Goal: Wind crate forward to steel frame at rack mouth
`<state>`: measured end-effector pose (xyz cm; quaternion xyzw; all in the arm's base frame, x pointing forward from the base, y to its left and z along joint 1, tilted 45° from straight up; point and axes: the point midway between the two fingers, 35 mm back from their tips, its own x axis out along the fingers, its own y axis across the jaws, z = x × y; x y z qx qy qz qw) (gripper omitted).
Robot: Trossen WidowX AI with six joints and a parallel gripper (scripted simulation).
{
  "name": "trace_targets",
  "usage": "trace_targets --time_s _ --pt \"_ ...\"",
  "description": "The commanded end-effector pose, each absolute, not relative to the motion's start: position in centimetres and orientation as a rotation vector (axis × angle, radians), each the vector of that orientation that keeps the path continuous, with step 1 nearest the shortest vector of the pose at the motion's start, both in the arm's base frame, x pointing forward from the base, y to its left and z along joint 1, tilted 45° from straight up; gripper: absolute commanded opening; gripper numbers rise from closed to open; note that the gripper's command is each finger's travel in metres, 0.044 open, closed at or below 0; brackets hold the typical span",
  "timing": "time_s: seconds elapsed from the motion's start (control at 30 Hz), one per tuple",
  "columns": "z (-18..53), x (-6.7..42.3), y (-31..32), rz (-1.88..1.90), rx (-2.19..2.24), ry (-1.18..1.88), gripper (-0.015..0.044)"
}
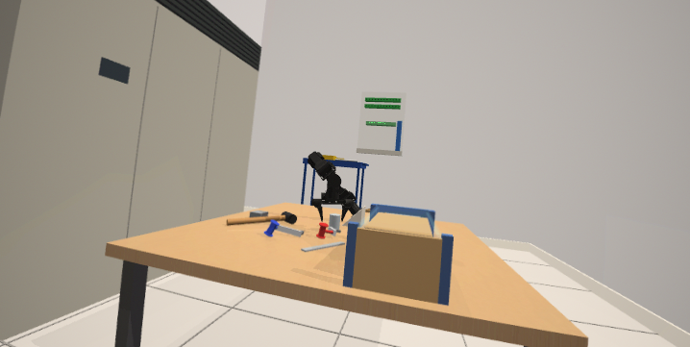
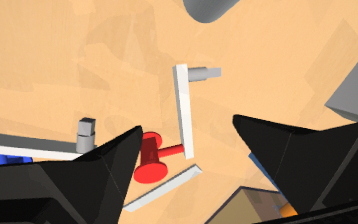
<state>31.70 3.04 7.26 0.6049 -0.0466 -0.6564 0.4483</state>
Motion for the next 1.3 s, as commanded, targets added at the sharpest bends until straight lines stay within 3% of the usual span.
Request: trace_targets --time_s 0.0,0.97,1.27 --pt "7.3 31.3 3.7 -1.615 1.463 -0.179 0.0440" --pt "2.9 33.1 0.0 -1.613 1.463 -0.181 0.0440" --pt "3.2 33.2 0.3 -1.614 1.471 -0.180 0.0204"
